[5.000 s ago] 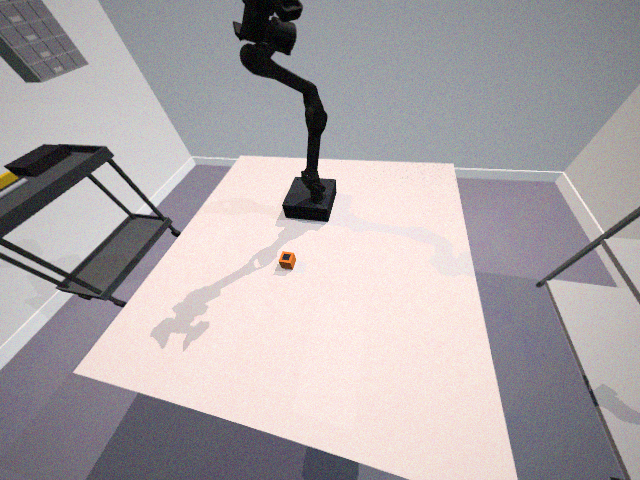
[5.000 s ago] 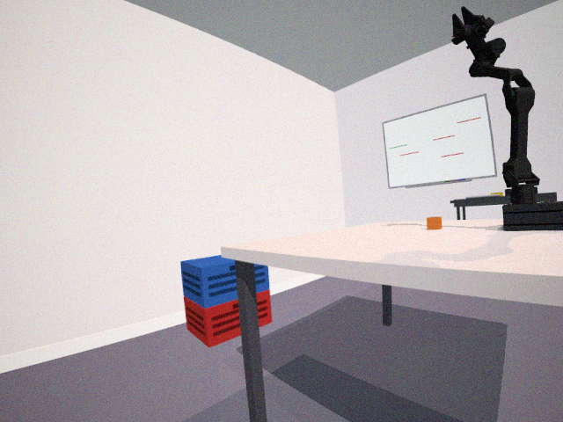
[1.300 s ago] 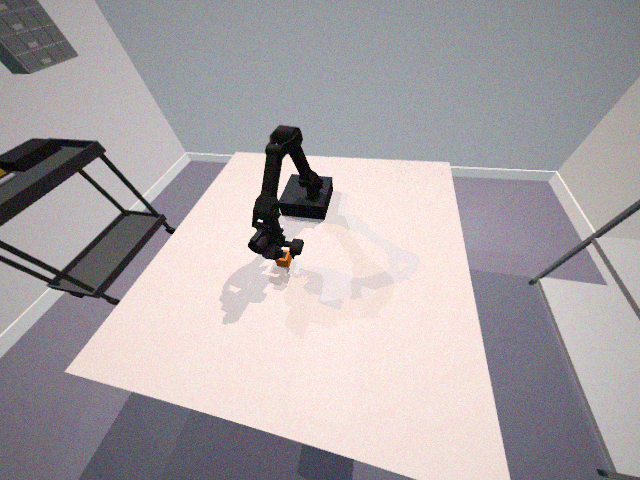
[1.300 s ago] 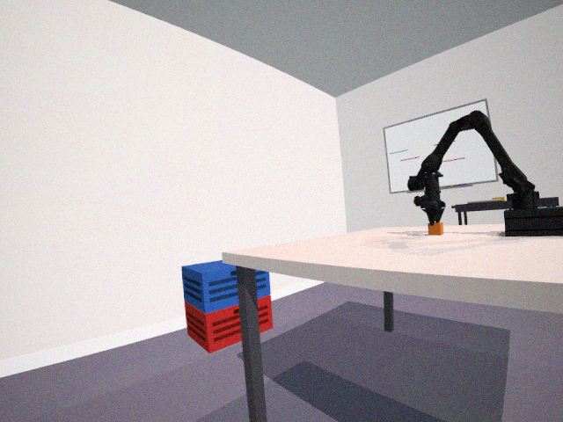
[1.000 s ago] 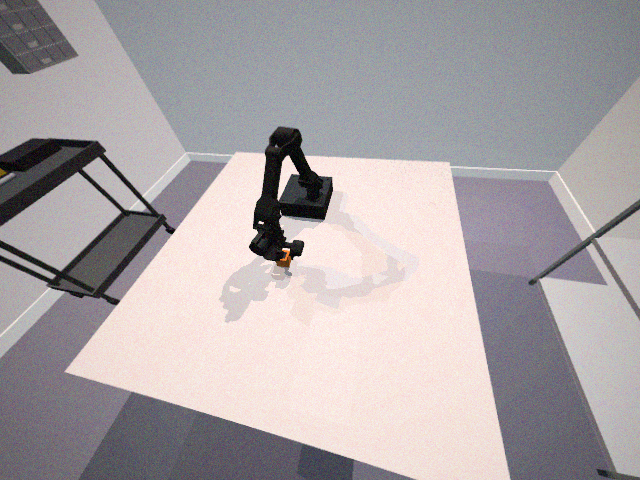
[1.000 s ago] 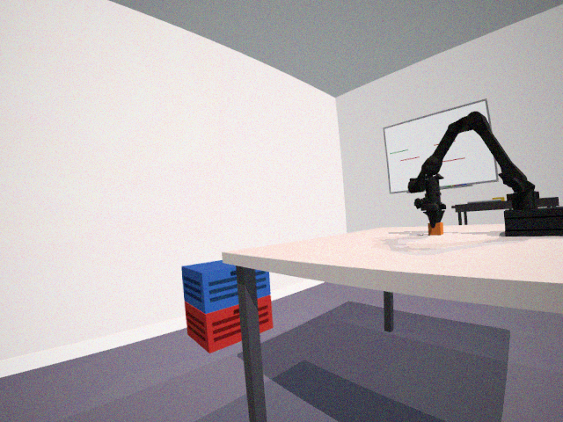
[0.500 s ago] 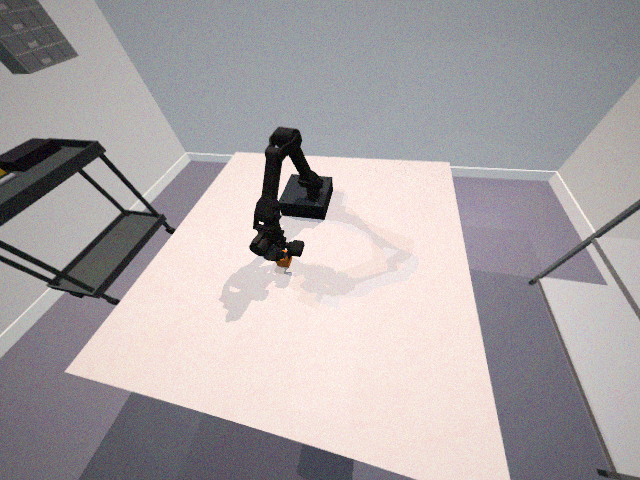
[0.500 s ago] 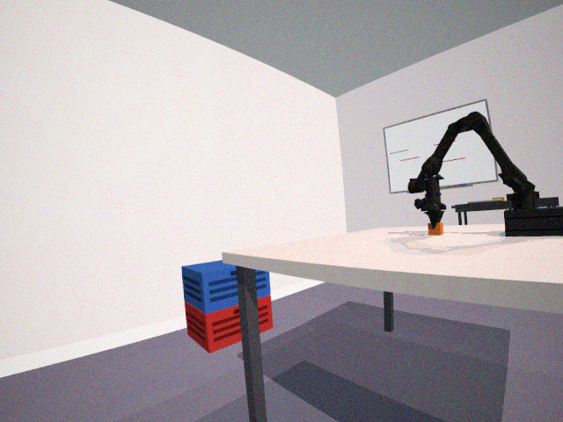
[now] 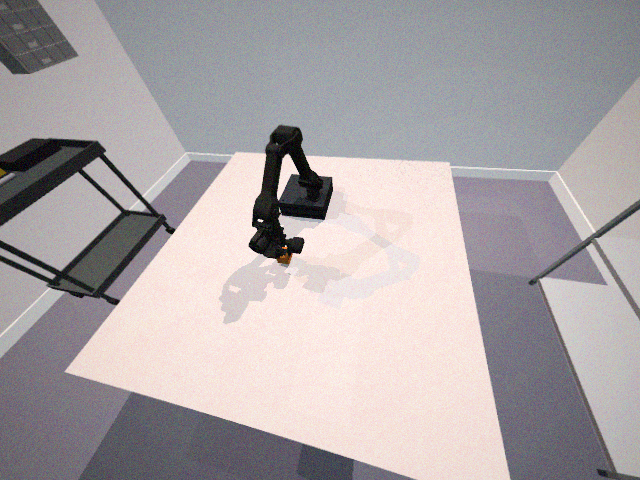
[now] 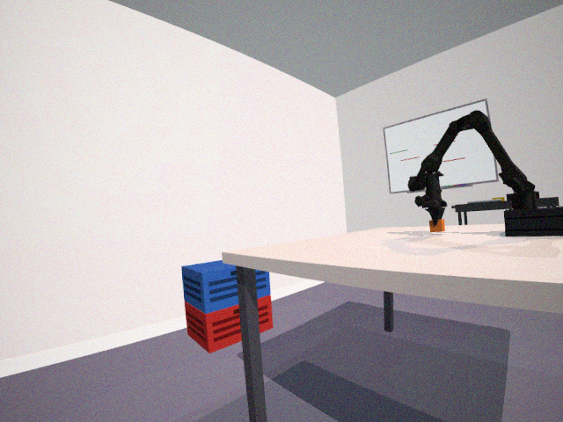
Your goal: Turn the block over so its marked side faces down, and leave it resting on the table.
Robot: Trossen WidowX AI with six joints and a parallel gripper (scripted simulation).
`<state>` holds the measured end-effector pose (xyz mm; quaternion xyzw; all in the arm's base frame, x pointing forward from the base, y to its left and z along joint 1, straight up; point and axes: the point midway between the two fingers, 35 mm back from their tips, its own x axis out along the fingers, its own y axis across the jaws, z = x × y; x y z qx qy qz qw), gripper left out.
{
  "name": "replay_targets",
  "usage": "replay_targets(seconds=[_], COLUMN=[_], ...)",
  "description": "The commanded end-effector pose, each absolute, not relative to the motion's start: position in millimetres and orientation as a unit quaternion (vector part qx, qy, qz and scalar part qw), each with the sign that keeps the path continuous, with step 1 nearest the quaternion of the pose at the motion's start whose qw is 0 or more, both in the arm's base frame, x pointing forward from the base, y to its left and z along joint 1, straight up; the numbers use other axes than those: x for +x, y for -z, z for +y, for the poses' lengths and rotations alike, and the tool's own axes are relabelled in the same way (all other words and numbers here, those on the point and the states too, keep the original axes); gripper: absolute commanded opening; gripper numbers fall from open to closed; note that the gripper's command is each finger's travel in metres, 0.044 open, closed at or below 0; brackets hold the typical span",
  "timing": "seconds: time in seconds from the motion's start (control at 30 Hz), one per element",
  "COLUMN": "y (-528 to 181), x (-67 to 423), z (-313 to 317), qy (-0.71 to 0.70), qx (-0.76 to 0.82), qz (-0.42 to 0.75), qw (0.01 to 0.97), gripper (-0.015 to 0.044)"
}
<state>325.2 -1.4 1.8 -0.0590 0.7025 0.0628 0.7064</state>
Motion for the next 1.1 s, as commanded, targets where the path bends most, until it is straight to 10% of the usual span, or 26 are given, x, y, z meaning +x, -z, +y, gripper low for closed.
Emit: replay_targets(seconds=[0.0,1.07], y=[-17.4,-9.2], x=[330.1,327.0], z=[-1.6,-2.6], qy=[-0.061,-0.072], qx=[-0.059,-0.042], qz=[0.693,0.505], qw=[0.716,0.859], gripper=[0.0000,0.0000])
